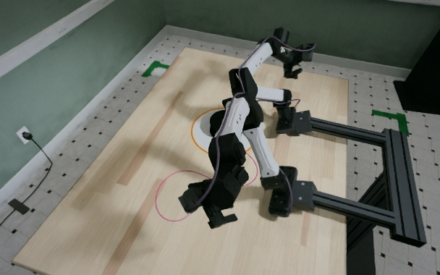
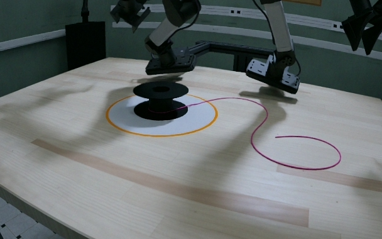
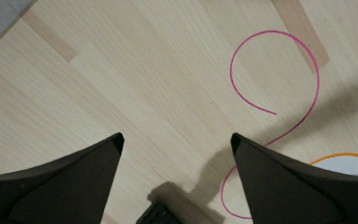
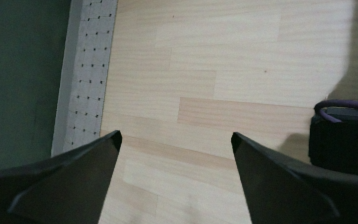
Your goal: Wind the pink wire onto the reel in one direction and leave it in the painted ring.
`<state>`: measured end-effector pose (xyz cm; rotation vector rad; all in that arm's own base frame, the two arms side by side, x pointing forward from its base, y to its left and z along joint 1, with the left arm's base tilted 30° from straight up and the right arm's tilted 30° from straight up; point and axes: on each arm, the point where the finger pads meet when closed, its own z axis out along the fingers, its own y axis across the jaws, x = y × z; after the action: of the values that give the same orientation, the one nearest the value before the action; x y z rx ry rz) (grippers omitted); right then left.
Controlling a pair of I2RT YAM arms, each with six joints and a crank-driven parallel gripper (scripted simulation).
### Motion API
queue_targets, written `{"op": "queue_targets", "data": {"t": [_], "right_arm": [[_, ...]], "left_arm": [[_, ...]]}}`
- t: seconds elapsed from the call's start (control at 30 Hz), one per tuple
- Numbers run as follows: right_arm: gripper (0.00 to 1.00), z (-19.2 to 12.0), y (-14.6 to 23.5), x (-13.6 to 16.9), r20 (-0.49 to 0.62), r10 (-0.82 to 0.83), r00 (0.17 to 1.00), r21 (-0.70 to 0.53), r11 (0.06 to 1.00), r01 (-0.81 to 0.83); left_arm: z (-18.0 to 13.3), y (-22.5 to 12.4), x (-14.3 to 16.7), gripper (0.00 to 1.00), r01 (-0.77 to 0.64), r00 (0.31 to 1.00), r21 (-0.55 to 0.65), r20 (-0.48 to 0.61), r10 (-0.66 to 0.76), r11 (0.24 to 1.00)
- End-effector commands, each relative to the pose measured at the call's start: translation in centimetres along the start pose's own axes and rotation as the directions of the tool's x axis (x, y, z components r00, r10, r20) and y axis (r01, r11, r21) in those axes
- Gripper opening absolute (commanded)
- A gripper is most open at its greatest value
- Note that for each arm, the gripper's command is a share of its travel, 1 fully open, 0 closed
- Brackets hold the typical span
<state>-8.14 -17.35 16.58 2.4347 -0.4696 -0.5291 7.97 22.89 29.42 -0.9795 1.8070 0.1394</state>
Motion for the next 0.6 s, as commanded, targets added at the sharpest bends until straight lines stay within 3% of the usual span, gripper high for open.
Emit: {"op": "queue_targets", "data": {"t": [0.0, 0.4, 0.57], "right_arm": [[1.00, -0.2, 0.3, -0.1, 0.000, -0.008, 1.000, -0.008, 1.000, 0.008], [1.00, -3.8, 4.3, -1.2, 0.010, -0.166, 0.986, -0.119, 0.979, 0.166], [1.00, -7.7, 8.0, -2.4, 0.060, -0.323, 0.945, -0.225, 0.917, 0.328]], "left_arm": [[-0.1, 0.0, -0.1, 1.00, -0.002, 1.000, -0.008, 0.000, 0.002, 1.000], [-2.0, 0.7, -2.2, 1.00, -0.035, 0.999, -0.154, 0.009, 0.037, 0.987], [-4.5, 1.2, -4.4, 1.00, -0.054, 0.997, -0.306, 0.036, 0.069, 0.950]]}}
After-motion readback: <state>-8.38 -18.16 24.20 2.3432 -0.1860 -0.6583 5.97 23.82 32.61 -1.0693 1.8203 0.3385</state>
